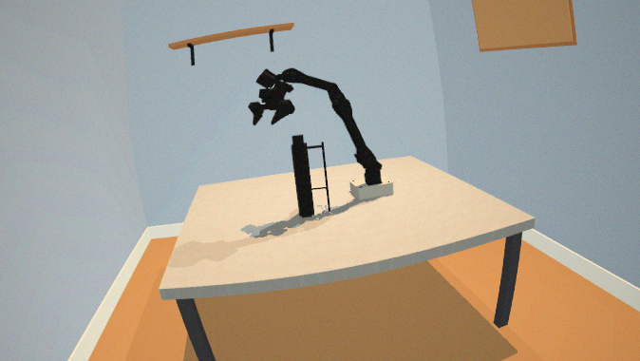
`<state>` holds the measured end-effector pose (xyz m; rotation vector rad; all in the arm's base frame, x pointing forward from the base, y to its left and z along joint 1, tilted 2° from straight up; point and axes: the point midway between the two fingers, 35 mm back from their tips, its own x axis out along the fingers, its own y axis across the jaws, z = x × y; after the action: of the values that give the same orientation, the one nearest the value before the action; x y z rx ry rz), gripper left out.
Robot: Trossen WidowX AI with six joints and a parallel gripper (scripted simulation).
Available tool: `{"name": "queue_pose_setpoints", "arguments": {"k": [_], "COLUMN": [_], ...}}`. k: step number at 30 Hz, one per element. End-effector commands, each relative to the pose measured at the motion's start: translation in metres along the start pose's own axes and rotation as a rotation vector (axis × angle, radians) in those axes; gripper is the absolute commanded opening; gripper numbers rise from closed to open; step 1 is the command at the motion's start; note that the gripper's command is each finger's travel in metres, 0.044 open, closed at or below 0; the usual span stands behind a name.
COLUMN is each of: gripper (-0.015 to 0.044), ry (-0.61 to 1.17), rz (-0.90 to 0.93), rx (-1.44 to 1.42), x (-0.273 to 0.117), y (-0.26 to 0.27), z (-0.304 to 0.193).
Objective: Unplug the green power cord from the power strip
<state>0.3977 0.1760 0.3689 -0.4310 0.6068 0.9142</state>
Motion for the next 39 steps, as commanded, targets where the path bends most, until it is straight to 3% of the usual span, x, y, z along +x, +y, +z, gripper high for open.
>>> {"name": "queue_pose_setpoints", "arguments": {"k": [1, 9, 12, 20, 36, 39], "gripper": [0.0374, 0.0164, 0.016, 0.016, 0.016, 0.016], "ry": [0.005, 0.222, 0.292, 0.362, 0.333, 0.323], "rz": [-0.002, -0.148, -0.253, -0.454, -1.041, -1.078], "rx": [0.018, 0.841, 1.167, 1.621, 2.418, 2.452], "x": [0.001, 0.02, 0.024, 0.026, 0.014, 0.013], "y": [-0.001, -0.014, -0.015, -0.009, 0.023, 0.026], "z": [-0.002, -0.088, -0.127, -0.184, -0.299, -0.304]}}
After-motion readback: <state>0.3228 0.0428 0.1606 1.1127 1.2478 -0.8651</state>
